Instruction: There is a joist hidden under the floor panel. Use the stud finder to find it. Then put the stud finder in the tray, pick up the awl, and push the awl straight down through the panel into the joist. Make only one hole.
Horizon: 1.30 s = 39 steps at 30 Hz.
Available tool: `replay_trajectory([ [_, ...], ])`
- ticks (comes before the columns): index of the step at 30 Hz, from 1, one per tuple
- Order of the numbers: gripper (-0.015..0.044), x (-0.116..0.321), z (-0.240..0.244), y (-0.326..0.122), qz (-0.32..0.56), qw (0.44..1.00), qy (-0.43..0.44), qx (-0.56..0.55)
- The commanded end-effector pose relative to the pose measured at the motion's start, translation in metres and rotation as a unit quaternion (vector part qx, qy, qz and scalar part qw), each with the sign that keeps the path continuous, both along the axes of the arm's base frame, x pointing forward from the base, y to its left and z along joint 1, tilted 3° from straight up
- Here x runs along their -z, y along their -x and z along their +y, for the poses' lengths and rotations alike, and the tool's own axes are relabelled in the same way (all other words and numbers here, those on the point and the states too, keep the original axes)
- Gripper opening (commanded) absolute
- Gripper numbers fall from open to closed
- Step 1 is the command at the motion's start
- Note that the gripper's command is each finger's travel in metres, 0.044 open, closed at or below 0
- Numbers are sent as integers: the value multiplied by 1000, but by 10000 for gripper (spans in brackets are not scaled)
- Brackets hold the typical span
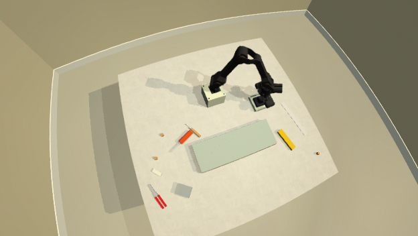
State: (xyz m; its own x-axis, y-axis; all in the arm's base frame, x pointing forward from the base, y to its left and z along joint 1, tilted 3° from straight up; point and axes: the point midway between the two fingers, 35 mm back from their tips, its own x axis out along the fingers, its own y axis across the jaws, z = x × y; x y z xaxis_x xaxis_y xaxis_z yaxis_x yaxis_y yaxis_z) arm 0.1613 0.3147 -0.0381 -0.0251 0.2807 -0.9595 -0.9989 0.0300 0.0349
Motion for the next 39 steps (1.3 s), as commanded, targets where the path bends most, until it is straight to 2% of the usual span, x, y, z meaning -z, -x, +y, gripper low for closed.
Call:
replay_trajectory([
  [1,0,4,1,0,0,1000,-3,1],
  [2,0,4,1,0,0,1000,-3,1],
  [14,315,3,0,0,1,1000,1,0],
  [19,440,-35,3,-3,0,1000,0,0],
  [23,440,-90,-1,-3,0,1000,0,0],
  [25,440,-94,-1,-3,0,1000,0,0],
  [26,440,-76,0,-7,-2,1000,-1,4],
  [28,440,-73,-13,-27,-7,1000,6,26],
  [34,440,-63,-90,-104,-21,991,41,124],
  [39,440,-54,-169,-147,-22,976,73,202],
])
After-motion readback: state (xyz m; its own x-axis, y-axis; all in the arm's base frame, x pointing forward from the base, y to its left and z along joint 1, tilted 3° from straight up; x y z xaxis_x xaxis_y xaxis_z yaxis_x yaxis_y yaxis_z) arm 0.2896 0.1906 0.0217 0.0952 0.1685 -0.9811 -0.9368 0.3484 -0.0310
